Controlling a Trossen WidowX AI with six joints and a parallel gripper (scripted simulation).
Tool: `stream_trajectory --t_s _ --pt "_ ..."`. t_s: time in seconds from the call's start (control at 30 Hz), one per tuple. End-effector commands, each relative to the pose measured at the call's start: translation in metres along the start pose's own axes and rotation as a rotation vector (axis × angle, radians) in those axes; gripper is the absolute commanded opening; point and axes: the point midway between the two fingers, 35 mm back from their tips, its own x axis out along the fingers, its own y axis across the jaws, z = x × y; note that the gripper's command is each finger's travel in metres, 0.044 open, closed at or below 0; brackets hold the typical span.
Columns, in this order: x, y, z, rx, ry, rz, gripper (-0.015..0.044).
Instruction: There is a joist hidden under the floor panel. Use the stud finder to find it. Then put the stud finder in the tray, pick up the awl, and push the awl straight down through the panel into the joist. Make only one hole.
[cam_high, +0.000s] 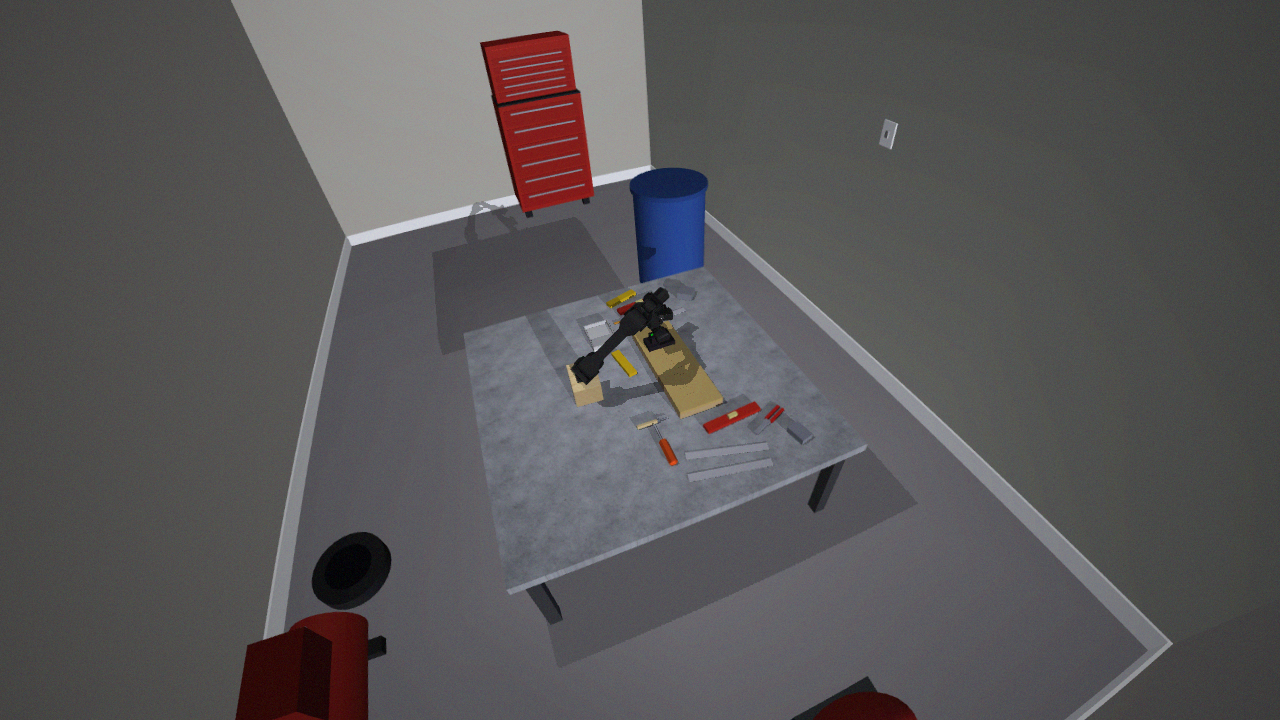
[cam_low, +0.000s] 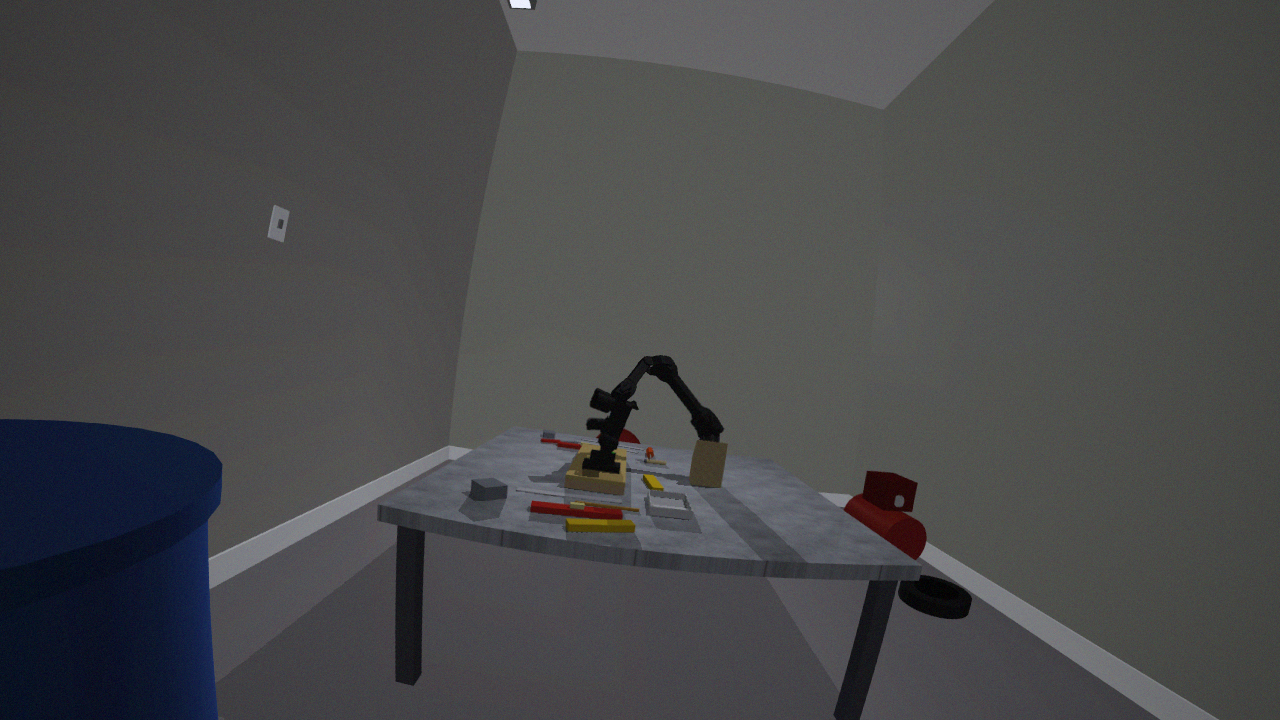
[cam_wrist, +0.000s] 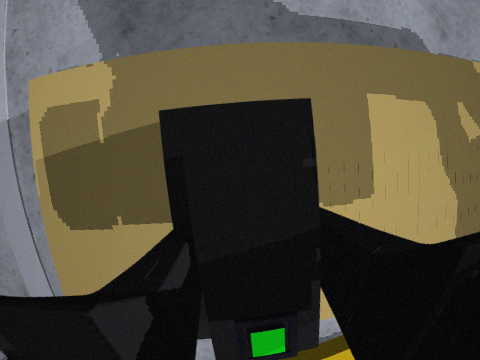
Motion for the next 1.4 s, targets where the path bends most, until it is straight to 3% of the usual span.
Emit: stream_trajectory --t_s 0.0,1.37 --pt "0.001 -0.021 -0.001 0.0 0.001 -0.009 0.0" --pt "0.0 -0.184 0.0 -0.004 0.003 -0.017 0.0"
